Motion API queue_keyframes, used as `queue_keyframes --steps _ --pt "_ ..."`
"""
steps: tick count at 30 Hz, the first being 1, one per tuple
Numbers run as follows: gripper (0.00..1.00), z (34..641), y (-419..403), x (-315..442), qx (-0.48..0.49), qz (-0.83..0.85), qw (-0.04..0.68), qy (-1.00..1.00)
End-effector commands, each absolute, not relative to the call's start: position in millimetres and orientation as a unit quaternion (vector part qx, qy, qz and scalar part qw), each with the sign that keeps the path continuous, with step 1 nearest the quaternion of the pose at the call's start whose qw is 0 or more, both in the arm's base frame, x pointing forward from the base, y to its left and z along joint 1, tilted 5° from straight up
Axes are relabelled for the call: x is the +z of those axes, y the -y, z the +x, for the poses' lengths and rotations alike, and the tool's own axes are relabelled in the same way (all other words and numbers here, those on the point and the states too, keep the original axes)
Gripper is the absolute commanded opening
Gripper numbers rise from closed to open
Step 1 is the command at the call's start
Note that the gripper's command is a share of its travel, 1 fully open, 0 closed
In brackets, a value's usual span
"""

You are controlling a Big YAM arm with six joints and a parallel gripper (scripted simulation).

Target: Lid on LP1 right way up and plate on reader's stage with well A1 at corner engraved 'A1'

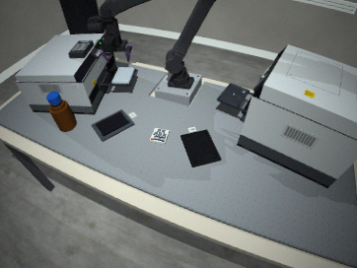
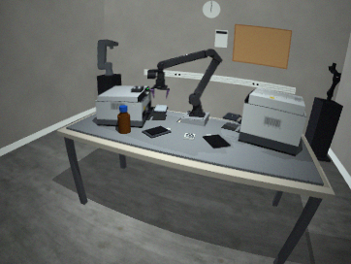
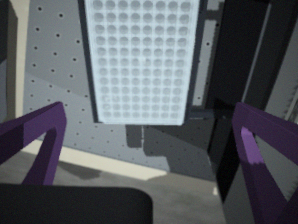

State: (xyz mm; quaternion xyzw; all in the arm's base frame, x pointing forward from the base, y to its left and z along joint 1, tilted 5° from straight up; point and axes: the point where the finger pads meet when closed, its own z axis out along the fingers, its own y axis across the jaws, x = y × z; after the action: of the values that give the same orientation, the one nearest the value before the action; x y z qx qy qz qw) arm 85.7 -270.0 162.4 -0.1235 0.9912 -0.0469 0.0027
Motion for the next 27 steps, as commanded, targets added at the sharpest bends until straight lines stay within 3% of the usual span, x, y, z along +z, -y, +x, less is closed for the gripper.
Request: queue_keyframes --steps 1,27 --pt "1.00 90 271 155 -0.049 -0.135 0.004 -0.990" --pt "1.00 82 276 137 -0.046 -0.129 0.004 -0.991"
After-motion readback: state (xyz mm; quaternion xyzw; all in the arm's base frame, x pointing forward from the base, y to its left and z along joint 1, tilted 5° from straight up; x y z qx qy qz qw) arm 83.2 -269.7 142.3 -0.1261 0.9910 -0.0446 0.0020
